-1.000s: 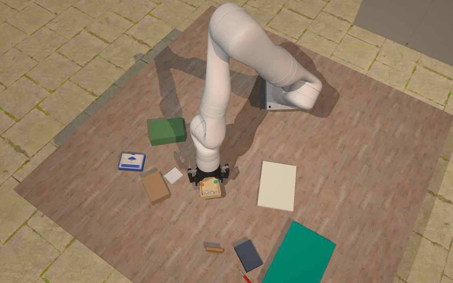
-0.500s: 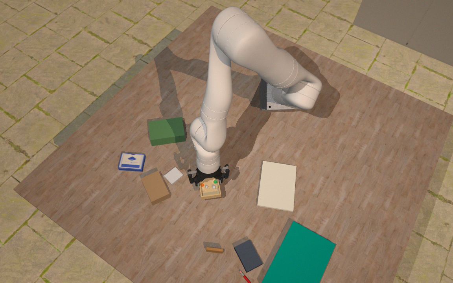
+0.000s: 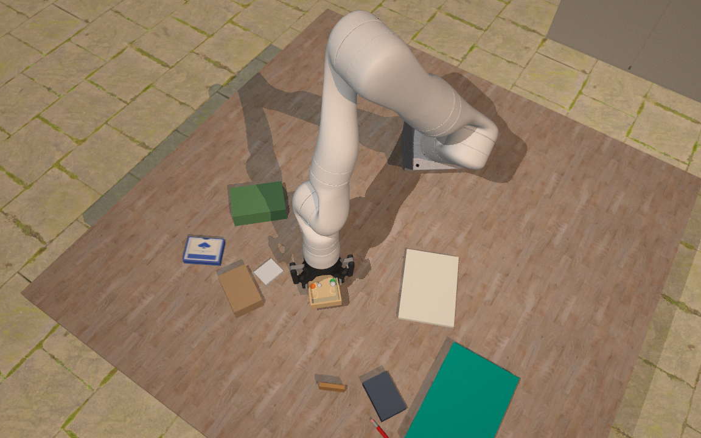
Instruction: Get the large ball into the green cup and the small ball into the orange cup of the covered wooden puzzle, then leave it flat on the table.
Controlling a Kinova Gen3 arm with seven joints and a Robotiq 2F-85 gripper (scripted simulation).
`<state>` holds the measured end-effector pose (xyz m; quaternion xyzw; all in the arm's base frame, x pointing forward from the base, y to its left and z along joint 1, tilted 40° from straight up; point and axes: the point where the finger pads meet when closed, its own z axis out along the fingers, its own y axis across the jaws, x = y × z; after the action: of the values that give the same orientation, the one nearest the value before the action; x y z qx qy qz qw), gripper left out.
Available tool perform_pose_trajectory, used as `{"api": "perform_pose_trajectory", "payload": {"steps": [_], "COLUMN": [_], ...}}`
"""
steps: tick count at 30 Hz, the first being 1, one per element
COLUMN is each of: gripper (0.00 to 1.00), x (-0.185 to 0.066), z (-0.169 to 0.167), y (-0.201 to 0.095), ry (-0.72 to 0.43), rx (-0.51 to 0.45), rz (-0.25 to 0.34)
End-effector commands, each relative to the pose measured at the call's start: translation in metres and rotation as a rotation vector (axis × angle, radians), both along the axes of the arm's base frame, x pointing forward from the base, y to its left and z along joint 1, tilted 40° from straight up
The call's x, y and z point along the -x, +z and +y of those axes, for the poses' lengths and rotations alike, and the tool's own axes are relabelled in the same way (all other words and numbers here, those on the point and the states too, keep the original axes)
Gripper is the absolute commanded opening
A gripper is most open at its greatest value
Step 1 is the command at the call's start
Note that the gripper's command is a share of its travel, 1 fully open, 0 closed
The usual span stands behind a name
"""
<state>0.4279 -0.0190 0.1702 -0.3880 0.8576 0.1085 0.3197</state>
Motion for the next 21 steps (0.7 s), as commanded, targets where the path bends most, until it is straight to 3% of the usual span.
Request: {"api": "perform_pose_trajectory", "payload": {"steps": [1,10,21], "gripper": [0.74,0.74,0.74], "x": [0.0002,0.0009,-0.0001], "z": [0.0003,0.0005,-0.0008], "y": [-0.0001,-0.0003,0.0002], "ry": [-0.005,-0.013,0.004], "rx": [-0.014,-0.014,-0.007], "rz": [-0.013,-0.026,0.012]}}
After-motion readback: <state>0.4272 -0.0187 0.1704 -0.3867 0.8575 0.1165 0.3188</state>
